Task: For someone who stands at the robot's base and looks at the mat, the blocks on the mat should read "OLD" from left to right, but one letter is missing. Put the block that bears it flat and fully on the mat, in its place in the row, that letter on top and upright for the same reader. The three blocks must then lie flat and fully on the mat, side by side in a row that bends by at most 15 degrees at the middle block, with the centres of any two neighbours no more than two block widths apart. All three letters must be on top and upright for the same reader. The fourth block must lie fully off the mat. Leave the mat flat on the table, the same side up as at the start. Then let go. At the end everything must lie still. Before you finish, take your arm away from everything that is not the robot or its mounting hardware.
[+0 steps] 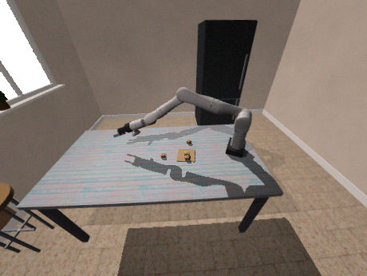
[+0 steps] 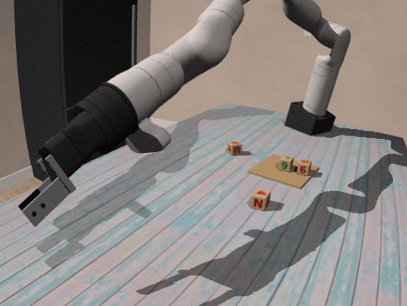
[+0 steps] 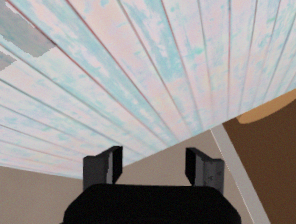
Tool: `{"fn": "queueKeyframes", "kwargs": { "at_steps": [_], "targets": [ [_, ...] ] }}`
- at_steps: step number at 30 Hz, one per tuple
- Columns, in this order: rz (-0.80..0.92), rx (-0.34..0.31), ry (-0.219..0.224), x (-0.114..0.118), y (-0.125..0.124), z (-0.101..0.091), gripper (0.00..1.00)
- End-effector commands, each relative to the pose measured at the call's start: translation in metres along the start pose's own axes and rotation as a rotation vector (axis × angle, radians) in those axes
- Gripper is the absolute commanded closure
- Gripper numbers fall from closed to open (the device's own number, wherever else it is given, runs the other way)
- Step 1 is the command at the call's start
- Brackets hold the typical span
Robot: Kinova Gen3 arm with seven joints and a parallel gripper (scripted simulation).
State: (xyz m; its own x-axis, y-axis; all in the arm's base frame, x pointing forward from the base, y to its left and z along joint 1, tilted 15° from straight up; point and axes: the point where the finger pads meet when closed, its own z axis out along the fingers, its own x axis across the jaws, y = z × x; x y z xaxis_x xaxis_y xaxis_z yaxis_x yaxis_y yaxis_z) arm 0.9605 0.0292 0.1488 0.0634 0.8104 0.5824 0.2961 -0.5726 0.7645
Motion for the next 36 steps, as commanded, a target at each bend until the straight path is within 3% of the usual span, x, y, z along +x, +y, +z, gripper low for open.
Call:
{"fn": "queueKeyframes", "kwargs": {
  "at_steps": [1, 6, 10, 12, 19, 27, 30, 36],
  "targets": [
    [-0.016, 0.034, -0.012, -0.001, 0.002, -0.022, 0.0],
    [-0.041, 0.139, -0.038, -0.001, -0.022, -0.066, 0.0],
    [-0.072, 0.265, -0.067, -0.001, -0.051, -0.119, 0.0],
    [-0.072, 0.265, -0.067, -0.001, -0.051, -0.119, 0.0],
    [-0.139, 0.54, -0.128, 0.002, -0.114, -0.234, 0.0],
    [-0.196, 0.82, -0.198, 0.002, -0.177, -0.353, 0.0],
    [-0.197, 0.825, -0.2, 0.002, -0.178, -0.356, 0.0],
    [-0.245, 0.999, -0.244, 0.0, -0.216, -0.429, 0.0]
  ]
}}
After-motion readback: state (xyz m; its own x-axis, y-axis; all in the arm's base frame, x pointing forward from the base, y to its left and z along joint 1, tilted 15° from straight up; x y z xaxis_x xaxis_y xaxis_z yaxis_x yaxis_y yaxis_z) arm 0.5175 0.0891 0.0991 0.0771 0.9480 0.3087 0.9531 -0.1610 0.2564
